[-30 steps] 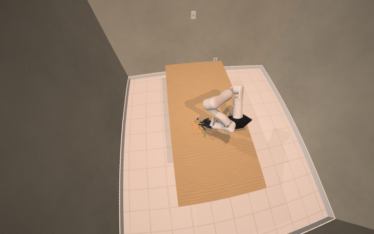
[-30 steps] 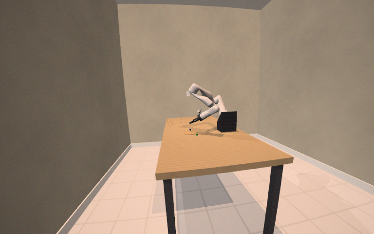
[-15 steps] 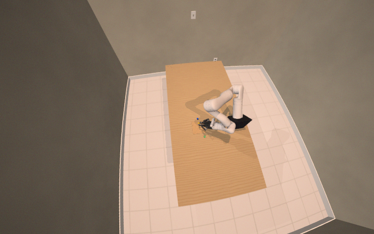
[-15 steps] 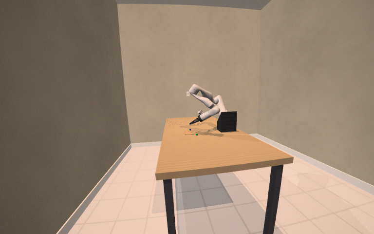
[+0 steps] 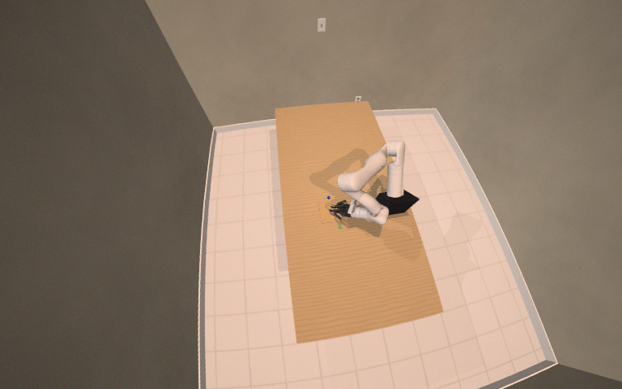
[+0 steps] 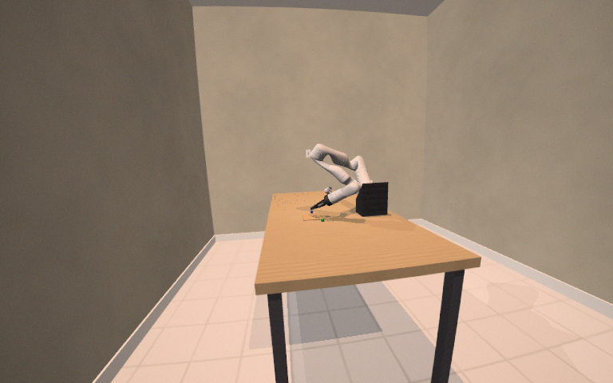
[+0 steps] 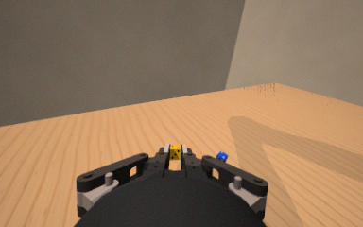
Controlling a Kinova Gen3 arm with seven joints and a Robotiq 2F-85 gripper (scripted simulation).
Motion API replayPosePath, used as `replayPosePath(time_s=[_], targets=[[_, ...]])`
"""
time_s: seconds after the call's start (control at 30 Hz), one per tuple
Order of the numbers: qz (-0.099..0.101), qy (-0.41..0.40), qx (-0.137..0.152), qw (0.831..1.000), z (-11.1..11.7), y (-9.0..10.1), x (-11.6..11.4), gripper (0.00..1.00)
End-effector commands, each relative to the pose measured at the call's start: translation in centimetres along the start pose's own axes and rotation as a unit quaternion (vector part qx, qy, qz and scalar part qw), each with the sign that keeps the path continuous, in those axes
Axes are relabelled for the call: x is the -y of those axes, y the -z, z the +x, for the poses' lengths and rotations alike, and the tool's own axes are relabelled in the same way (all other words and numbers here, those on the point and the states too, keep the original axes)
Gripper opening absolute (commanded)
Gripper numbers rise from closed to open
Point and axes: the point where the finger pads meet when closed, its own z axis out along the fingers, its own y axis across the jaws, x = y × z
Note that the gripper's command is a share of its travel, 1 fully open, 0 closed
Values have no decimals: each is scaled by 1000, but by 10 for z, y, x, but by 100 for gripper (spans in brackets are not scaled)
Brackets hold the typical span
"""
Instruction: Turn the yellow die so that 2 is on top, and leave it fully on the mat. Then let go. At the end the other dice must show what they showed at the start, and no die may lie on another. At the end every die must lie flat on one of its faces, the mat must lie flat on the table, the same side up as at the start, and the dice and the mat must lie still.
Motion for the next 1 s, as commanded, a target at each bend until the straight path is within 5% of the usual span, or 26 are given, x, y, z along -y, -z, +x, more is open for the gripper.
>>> replayPosePath(time_s=[0.0, 0.97], targets=[[0, -1, 5, 1000, -17, -6, 1, 11], [0, -1, 5, 1000, -26, -11, 1, 11]])
